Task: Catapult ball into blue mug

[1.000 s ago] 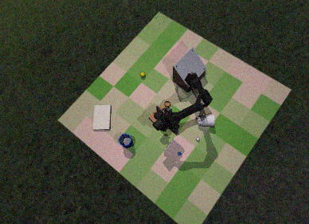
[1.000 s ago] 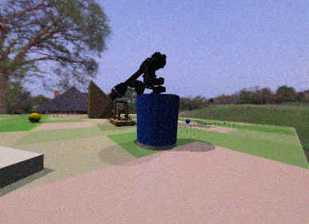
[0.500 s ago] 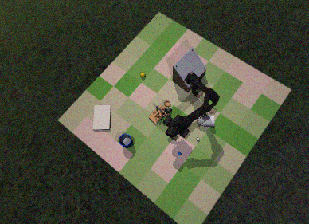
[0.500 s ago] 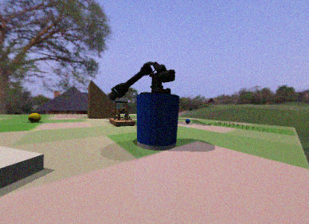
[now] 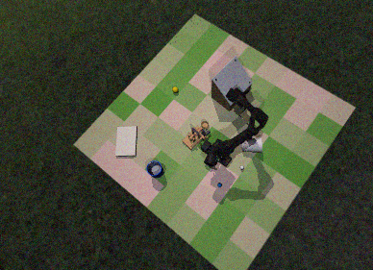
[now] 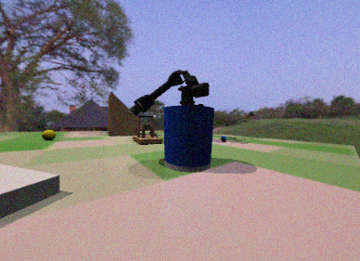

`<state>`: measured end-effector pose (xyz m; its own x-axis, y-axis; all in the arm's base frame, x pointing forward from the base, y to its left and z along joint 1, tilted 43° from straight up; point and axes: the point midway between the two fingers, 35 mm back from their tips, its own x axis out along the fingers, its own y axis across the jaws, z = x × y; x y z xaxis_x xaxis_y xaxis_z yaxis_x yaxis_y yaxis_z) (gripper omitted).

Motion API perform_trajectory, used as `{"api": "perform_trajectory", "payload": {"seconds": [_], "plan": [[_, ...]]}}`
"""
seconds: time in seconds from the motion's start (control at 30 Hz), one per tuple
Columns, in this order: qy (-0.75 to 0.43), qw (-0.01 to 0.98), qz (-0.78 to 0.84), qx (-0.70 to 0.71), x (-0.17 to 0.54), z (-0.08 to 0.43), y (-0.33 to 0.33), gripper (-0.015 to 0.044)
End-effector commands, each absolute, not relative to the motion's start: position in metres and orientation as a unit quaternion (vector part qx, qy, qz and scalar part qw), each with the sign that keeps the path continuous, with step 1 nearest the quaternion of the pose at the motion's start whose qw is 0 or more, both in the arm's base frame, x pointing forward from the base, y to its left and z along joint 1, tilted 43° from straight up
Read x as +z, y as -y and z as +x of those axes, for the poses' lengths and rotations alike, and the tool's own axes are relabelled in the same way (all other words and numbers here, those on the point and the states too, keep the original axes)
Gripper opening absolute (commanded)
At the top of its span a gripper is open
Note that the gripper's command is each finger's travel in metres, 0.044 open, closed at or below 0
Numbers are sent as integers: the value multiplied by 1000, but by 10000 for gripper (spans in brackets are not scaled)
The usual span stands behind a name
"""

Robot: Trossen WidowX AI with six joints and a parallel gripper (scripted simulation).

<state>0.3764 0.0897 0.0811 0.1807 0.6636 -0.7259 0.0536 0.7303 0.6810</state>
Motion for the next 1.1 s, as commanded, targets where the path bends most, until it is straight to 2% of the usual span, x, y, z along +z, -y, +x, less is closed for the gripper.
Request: {"api": "perform_trajectory", "payload": {"seconds": [0.0,0.43,0.6,0.93,1.07], "plan": [[-610,703,299,211,70,375,-95,300],[-610,703,300,212,59,377,-105,300],[-610,703,300,212,59,377,-105,169],[-610,703,300,212,59,377,-105,102],[-610,703,299,211,67,377,-98,0]]}}
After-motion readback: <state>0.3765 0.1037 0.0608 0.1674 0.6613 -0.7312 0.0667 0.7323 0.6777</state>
